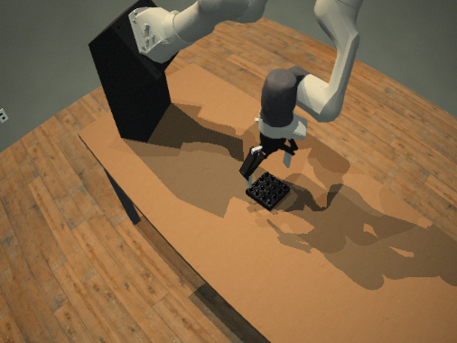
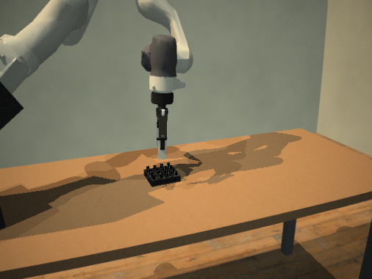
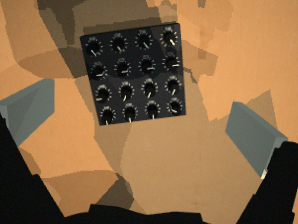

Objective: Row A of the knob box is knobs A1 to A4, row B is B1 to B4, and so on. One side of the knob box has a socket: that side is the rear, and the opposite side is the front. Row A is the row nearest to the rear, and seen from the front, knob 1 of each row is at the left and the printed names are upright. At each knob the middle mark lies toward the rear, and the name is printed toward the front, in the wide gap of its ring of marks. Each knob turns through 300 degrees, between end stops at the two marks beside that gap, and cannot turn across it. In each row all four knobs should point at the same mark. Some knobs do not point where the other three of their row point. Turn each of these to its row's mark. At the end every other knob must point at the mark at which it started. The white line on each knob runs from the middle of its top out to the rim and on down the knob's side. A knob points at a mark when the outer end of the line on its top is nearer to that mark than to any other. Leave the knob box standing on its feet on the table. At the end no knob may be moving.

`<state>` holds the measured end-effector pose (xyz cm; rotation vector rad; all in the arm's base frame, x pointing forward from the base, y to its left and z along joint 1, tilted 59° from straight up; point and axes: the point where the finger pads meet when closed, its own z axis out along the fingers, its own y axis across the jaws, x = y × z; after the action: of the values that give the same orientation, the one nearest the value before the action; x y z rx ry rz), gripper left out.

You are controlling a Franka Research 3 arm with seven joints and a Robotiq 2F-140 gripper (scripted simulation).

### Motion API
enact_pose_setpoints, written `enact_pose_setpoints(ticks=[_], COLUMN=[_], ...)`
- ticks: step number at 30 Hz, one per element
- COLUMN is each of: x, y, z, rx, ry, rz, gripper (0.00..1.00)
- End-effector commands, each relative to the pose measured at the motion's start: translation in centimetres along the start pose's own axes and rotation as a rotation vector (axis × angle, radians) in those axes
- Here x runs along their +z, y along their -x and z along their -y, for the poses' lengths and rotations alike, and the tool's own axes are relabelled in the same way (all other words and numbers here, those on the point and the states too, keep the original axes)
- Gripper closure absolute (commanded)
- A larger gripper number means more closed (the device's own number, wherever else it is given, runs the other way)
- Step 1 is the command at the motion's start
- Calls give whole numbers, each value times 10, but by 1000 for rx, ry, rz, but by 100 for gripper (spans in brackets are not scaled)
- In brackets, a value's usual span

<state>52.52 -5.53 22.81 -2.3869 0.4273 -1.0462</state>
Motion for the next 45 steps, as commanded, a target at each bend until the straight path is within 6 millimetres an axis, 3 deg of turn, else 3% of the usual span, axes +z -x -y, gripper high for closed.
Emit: enact_pose_setpoints(ticks=[1, 7, 45], x=[11, 16, 16], y=[13, 22, 22], z=[5, 10, 10], rx=[-119, -127, -127], ry=[-19, -23, -23], rz=[-78, -75, -75], gripper=[0, 0, 0])
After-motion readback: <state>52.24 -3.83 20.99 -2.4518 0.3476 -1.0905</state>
